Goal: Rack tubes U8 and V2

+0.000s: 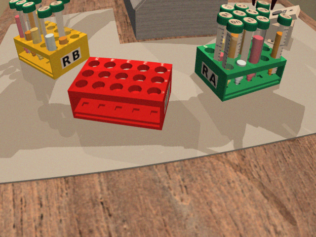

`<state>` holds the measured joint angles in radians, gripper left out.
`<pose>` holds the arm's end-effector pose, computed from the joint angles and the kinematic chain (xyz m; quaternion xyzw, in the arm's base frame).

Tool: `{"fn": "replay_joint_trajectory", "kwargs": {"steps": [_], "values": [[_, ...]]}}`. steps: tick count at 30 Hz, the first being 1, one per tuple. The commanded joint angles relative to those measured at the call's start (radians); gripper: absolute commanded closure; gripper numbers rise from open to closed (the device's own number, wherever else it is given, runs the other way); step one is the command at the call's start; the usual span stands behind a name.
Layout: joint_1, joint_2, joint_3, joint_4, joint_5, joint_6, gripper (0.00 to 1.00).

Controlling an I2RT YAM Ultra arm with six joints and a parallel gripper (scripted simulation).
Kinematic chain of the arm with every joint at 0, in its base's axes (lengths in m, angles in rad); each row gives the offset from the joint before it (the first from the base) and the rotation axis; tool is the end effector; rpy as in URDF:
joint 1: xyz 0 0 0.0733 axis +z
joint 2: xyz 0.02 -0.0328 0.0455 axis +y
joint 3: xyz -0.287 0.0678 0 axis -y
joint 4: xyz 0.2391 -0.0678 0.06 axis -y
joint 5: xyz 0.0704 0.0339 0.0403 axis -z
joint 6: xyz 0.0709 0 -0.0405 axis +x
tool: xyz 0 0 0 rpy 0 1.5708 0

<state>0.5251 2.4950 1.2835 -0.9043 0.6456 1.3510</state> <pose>0.3006 0.1261 -0.0195 0.2883 0.8708 -0.3865 0.0954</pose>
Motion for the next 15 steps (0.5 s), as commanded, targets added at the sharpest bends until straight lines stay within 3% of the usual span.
{"fn": "replay_joint_trajectory", "kwargs": {"steps": [1,15], "values": [[0.027,-0.029,0.028,-0.025,0.017,0.01,0.7],[0.089,-0.058,0.101,-0.162,-0.033,0.073,0.7]]}}
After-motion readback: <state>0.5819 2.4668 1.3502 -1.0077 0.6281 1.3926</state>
